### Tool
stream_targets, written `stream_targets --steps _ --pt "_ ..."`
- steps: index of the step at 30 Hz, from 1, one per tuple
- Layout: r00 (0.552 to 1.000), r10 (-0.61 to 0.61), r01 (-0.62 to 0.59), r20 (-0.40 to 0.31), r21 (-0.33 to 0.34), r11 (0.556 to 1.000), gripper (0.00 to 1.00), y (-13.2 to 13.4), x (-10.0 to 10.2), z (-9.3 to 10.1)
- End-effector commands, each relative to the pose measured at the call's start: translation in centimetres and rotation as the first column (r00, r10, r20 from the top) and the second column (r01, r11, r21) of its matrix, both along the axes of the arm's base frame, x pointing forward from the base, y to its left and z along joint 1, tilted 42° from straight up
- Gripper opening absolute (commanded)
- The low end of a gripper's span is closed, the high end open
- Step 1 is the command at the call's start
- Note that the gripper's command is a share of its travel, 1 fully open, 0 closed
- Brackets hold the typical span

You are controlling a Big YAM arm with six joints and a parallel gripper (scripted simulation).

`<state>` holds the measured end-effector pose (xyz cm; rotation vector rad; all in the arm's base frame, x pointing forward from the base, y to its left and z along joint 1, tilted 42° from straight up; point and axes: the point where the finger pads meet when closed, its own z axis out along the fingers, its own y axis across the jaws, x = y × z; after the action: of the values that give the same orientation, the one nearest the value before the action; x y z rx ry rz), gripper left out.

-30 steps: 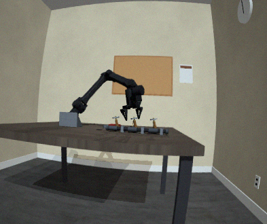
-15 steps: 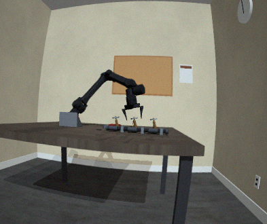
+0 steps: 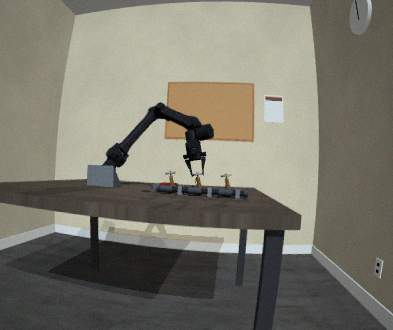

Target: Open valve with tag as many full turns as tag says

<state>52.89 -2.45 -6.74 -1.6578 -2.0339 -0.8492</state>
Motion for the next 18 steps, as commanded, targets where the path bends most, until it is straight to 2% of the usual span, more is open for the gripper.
stream_targets --steps 1,14,18 --pt "1.0 -0.006 0.006 0.012 -0.008 1.0 0.0 -0.09 0.62 0.74" --pt "1.0 -0.005 0.005 0.013 -0.008 1.0 0.0 -0.09 0.62 0.74" --pt "0.999 0.018 -0.017 0.033 -0.011 1.0 0.0 -0.09 0.62 0.74"
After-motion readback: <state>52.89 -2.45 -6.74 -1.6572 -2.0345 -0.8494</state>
